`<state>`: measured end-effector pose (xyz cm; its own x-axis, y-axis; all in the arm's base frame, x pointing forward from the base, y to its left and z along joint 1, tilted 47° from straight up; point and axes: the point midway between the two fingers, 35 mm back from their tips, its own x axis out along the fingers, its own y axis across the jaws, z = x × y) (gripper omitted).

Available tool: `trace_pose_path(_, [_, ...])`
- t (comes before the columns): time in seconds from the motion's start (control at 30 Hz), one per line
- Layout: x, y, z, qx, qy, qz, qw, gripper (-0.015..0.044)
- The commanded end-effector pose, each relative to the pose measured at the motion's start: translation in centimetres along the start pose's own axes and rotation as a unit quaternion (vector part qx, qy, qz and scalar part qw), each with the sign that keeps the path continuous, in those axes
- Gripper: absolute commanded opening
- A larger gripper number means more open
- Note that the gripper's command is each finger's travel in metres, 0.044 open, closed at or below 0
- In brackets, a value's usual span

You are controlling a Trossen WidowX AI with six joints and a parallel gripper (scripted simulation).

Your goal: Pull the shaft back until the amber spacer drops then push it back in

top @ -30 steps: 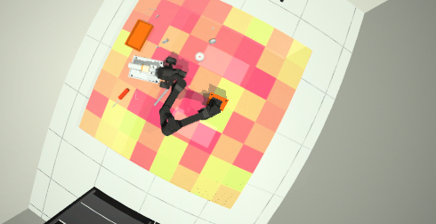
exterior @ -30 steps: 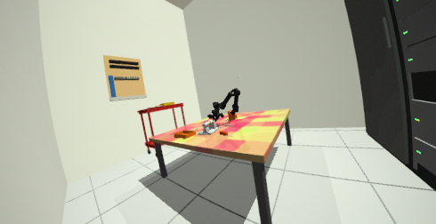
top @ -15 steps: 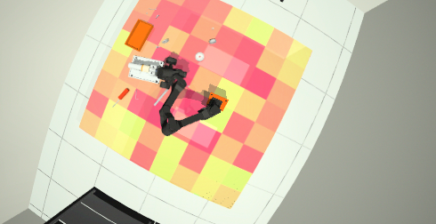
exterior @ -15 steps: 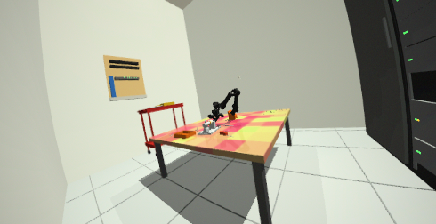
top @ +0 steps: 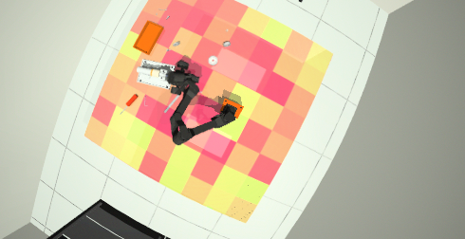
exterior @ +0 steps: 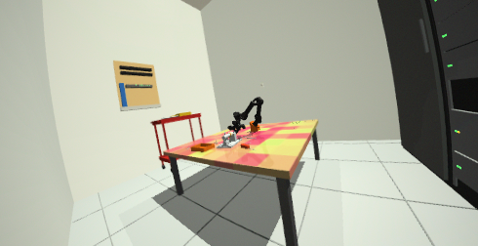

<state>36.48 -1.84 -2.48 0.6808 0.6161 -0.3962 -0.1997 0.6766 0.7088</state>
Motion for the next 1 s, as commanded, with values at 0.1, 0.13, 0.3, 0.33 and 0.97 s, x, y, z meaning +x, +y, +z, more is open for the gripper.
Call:
trace_pose_path(0.1, [-0.09,0.06,-0.09,-0.001,0.000,0.002,1.000,0.0000])
trace_pose_path(0.13, [-0.10,0.06,-0.10,-0.001,0.000,0.002,1.000,0.0000])
trace_pose_path(0.3, [-0.13,0.06,-0.13,-0.001,0.000,0.002,1.000,0.0000])
trace_pose_path(0.33, [-0.13,0.06,-0.13,-0.001,0.000,0.002,1.000,0.0000])
trace_pose_path(0.97, [-0.25,0.06,-0.26,-0.001,0.000,0.002,1.000,0.0000])
